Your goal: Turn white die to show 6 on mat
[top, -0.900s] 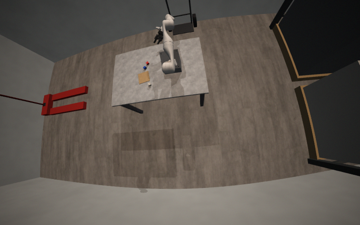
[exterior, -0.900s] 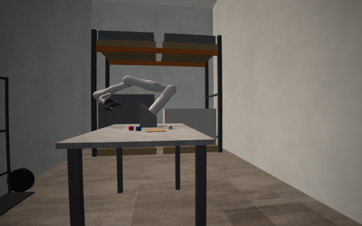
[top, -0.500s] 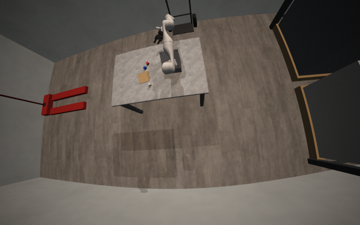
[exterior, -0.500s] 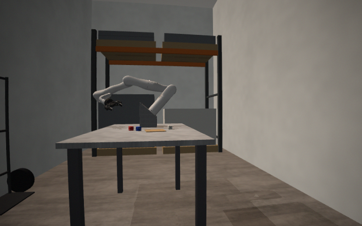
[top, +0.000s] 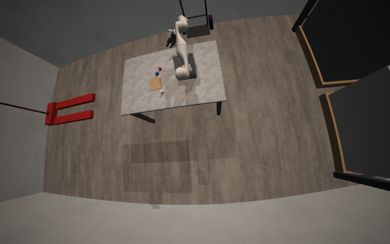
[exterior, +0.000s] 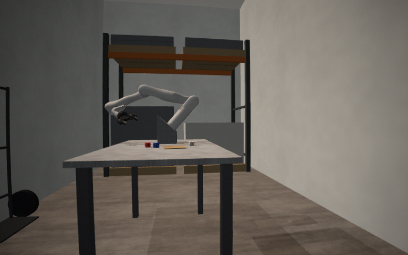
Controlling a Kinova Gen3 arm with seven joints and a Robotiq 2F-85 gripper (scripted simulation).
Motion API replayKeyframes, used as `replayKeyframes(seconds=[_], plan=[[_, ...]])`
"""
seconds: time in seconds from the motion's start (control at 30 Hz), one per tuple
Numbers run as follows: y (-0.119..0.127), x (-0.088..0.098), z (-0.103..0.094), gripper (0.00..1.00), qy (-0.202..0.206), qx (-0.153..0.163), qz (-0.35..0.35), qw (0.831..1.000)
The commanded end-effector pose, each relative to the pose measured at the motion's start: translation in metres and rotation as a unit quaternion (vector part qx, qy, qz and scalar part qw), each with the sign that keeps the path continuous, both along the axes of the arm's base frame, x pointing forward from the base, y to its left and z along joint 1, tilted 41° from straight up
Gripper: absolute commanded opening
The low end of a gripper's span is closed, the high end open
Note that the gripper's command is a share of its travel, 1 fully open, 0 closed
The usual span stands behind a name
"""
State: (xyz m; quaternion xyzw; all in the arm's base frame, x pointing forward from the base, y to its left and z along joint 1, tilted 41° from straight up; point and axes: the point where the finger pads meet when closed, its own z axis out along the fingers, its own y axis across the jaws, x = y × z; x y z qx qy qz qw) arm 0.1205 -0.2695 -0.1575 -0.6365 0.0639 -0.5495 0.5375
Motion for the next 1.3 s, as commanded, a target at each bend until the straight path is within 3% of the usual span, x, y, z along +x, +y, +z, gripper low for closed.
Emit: replayKeyframes(seconds=[0.0,0.13,0.2,0.37,0.53,0.7,0.8,1.07,1.27], plan=[[-0.004,0.006,0.003,1.0,0.005,-0.016,0.01,1.0],[-0.005,0.02,0.003,1.0,0.015,-0.053,0.029,0.998],[-0.005,0.02,0.003,1.0,0.015,-0.053,0.029,0.998],[-0.005,0.045,0.004,1.0,0.027,-0.124,0.069,0.989],[-0.001,0.072,0.006,1.0,0.03,-0.218,0.127,0.967],[0.007,0.099,0.011,1.0,0.018,-0.321,0.195,0.927],[0.007,0.099,0.011,1.0,0.017,-0.322,0.195,0.926],[0.022,0.134,0.026,1.0,-0.034,-0.472,0.302,0.828],[0.031,0.152,0.038,1.0,-0.077,-0.546,0.358,0.754]])
